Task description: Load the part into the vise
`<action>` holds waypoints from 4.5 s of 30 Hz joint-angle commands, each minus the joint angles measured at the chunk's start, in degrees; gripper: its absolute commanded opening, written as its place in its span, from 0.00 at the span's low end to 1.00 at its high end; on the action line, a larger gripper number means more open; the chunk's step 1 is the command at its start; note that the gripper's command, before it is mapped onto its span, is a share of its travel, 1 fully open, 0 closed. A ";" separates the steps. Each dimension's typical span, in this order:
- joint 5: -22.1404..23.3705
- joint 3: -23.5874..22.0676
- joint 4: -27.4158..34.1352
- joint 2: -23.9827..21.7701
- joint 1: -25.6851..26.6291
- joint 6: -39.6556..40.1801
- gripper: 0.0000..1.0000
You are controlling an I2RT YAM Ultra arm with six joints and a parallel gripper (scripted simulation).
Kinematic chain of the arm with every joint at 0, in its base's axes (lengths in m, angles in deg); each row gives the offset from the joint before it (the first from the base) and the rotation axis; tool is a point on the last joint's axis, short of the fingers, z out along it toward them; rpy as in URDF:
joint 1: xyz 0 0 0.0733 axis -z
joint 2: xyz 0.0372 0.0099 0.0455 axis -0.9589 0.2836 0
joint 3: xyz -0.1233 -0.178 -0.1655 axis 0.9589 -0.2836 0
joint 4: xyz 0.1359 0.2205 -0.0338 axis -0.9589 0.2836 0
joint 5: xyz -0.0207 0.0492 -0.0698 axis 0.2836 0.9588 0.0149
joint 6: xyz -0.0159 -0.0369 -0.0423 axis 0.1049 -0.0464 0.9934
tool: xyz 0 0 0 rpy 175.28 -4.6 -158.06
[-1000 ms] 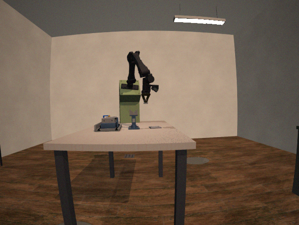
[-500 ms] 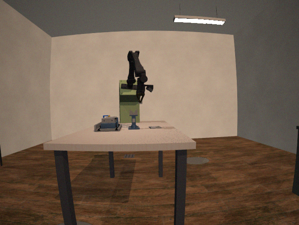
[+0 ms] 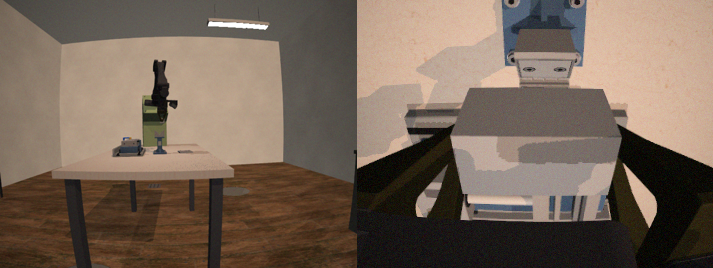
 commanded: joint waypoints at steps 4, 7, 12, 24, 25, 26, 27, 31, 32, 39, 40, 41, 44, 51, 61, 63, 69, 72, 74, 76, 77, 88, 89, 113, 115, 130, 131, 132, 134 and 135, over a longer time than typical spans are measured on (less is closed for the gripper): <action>3.95 -1.15 -1.15 -2.63 3.03 2.53 0.00; 4.28 -1.31 -1.18 -2.72 3.42 2.73 0.00; 5.65 -1.98 -0.89 -3.10 5.03 3.53 0.00; 6.85 -1.53 -0.97 -3.49 6.43 4.29 0.00; 6.91 -1.61 -0.94 -3.50 6.17 4.32 0.00; 6.93 -1.66 -0.95 -3.50 6.28 4.33 0.00; 6.94 -1.70 -0.96 -3.51 6.35 4.34 0.00; 6.96 -1.72 -0.96 -3.51 6.40 4.27 0.00; 6.96 -1.72 -0.96 -3.51 6.40 4.27 0.00; 6.96 -1.72 -0.96 -3.51 6.40 4.27 0.00; 6.96 -1.72 -0.96 -3.51 6.40 4.27 0.00; 6.96 -1.72 -0.96 -3.51 6.40 4.27 0.00; 6.96 -1.72 -0.96 -3.51 6.40 4.27 0.00; 6.96 -1.72 -0.96 -3.51 6.40 4.27 0.00; 6.96 -1.72 -0.96 -3.51 6.40 4.27 0.00; 6.96 -1.72 -0.96 -3.51 6.40 4.27 0.00; 7.00 -1.72 -0.97 -3.51 6.48 4.29 0.00; 7.11 -1.71 -0.99 -3.50 6.65 4.35 0.00; 7.18 -1.71 -1.00 -3.50 6.68 4.38 0.00; 7.28 -1.71 -1.02 -3.50 6.40 4.38 0.00; 7.37 -1.70 -1.03 -3.49 6.56 4.44 0.00; 9.73 -1.60 -1.42 -3.39 7.84 5.08 0.00; 10.08 -1.58 -1.45 -3.38 8.00 5.18 0.00; 22.14 -0.73 -1.21 -0.46 13.30 8.23 0.00; 23.75 -0.26 -1.14 -0.88 13.98 8.71 0.00; 35.67 0.84 -0.17 2.21 18.85 12.08 0.00; 36.63 0.94 -0.12 2.45 19.22 12.37 0.00; 37.58 1.06 -0.03 2.72 19.58 12.68 0.00; 39.50 1.30 0.14 3.25 20.29 13.30 0.00; 40.45 1.41 0.22 3.52 20.65 13.62 0.00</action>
